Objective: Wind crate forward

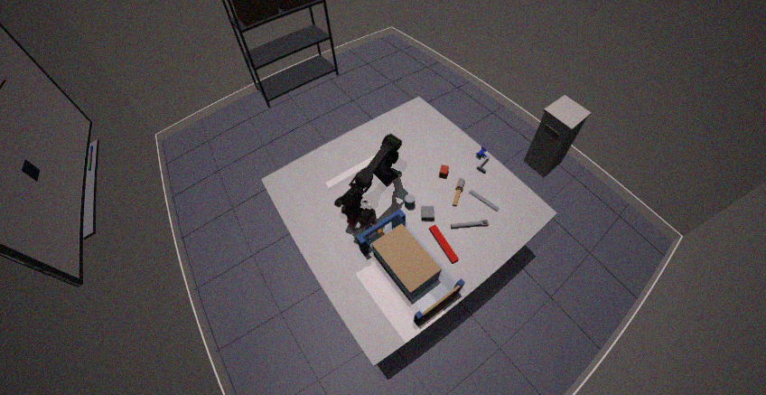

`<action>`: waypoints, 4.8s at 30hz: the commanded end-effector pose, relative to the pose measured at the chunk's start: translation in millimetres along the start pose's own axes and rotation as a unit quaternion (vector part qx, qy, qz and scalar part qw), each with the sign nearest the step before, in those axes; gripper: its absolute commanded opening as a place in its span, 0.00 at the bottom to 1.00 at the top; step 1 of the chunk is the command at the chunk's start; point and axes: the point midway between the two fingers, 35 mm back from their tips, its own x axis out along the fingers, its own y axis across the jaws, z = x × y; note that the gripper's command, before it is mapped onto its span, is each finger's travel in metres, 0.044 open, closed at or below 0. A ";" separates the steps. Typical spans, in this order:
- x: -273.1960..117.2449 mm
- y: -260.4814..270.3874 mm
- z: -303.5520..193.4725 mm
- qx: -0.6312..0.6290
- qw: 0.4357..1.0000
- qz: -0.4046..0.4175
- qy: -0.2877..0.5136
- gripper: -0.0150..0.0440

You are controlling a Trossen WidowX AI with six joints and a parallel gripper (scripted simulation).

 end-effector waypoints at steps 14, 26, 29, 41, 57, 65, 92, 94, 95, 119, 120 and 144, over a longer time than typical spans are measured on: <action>9.3 29.8 -16.0 -0.015 0.999 0.029 0.029 0.25; 9.3 29.8 -16.0 -0.015 0.999 0.029 0.029 0.25; 9.3 29.8 -16.0 -0.015 0.999 0.029 0.029 0.25; 8.9 31.7 -16.6 -0.015 0.999 0.029 0.029 0.25; 8.9 31.7 -16.6 -0.015 0.999 0.029 0.029 0.25; 8.9 31.7 -16.6 -0.015 0.999 0.029 0.029 0.25; -2.1 65.9 -36.0 -0.015 0.999 0.030 0.030 0.25; -3.2 68.1 -38.0 -0.015 0.999 0.030 0.031 0.25; -3.9 69.5 -39.3 -0.015 0.999 0.030 0.031 0.25; -19.4 89.0 -67.6 -0.015 0.999 0.030 0.032 0.25; -19.9 89.4 -68.6 -0.015 0.999 0.030 0.032 0.25; -37.4 94.9 -101.4 -0.014 0.999 0.030 0.034 0.25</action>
